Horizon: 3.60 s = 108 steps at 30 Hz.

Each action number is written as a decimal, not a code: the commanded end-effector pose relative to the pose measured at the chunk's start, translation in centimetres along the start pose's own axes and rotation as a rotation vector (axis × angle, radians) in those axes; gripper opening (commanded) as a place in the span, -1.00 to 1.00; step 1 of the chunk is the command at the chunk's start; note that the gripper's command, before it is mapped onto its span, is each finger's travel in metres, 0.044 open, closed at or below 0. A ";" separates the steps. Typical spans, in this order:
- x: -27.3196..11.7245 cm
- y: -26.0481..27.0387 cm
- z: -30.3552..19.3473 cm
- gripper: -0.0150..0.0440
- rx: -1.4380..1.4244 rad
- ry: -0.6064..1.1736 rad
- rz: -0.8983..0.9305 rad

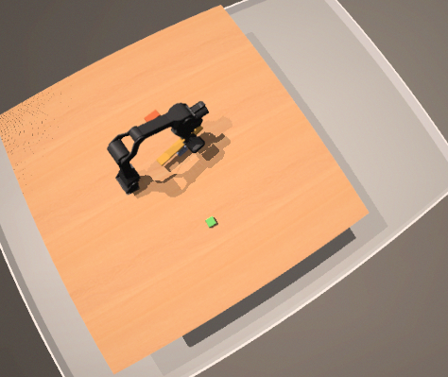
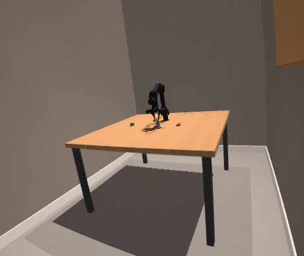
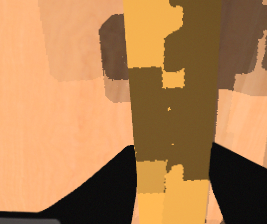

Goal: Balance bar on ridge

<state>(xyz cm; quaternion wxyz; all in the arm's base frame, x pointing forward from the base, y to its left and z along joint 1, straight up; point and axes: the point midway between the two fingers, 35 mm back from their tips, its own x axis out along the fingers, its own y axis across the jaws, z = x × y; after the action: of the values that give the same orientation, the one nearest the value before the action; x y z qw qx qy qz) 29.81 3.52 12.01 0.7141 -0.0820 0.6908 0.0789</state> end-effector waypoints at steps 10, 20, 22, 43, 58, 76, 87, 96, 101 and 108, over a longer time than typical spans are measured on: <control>0.2 0.1 0.0 -0.49 0.000 0.002 0.005; 0.3 0.1 0.0 -0.49 0.000 0.002 0.005; 0.3 0.1 0.0 -0.49 0.000 0.002 0.005; 0.5 0.1 0.0 -0.49 0.000 0.002 0.005; 0.6 0.1 0.0 -0.49 0.000 0.002 0.005; 0.8 0.1 -0.1 -0.49 0.000 0.002 0.005; 0.8 0.1 -0.1 -0.49 0.000 0.002 0.005; 0.9 0.1 -0.1 -0.49 0.000 0.002 0.005; 1.0 0.1 -0.1 -0.49 0.000 0.002 0.005; 1.0 0.1 -0.1 -0.49 0.000 0.002 0.005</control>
<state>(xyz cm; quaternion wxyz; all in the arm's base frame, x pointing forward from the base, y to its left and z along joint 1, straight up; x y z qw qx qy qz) 29.83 3.55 11.32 0.7150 -0.0810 0.6898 0.0797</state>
